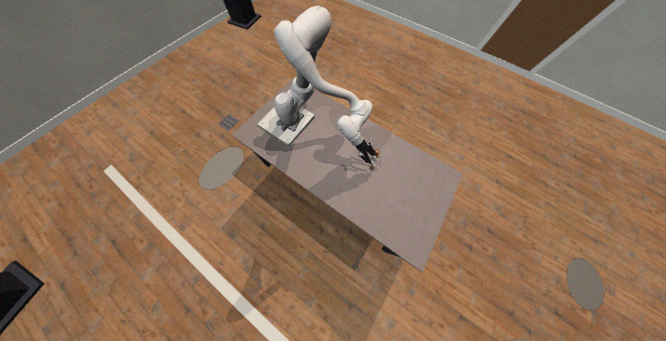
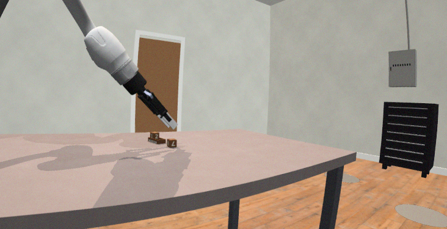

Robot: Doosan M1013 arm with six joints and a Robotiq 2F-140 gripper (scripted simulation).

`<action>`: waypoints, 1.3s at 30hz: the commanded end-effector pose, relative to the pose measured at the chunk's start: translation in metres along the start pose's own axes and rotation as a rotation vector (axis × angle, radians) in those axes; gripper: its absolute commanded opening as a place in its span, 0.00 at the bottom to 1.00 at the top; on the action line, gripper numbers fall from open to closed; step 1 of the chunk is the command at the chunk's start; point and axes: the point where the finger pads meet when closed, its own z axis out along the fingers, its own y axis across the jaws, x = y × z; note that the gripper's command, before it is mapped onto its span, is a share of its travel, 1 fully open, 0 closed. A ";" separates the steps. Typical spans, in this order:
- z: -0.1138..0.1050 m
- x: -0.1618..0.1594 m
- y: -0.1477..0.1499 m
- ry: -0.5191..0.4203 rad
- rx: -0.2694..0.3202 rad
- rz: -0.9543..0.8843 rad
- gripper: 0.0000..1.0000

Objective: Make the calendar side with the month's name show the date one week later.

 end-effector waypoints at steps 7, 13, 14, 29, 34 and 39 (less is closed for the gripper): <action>0.002 -0.002 0.000 0.000 -0.001 0.000 0.35; 0.006 -0.006 0.000 0.000 -0.001 0.000 0.35; 0.006 -0.006 0.000 0.000 -0.001 0.000 0.35; 0.022 -0.022 0.000 0.000 -0.001 0.000 0.35; 0.029 -0.029 0.000 0.000 -0.001 0.000 0.35; 0.033 -0.033 0.000 0.000 -0.001 0.000 0.35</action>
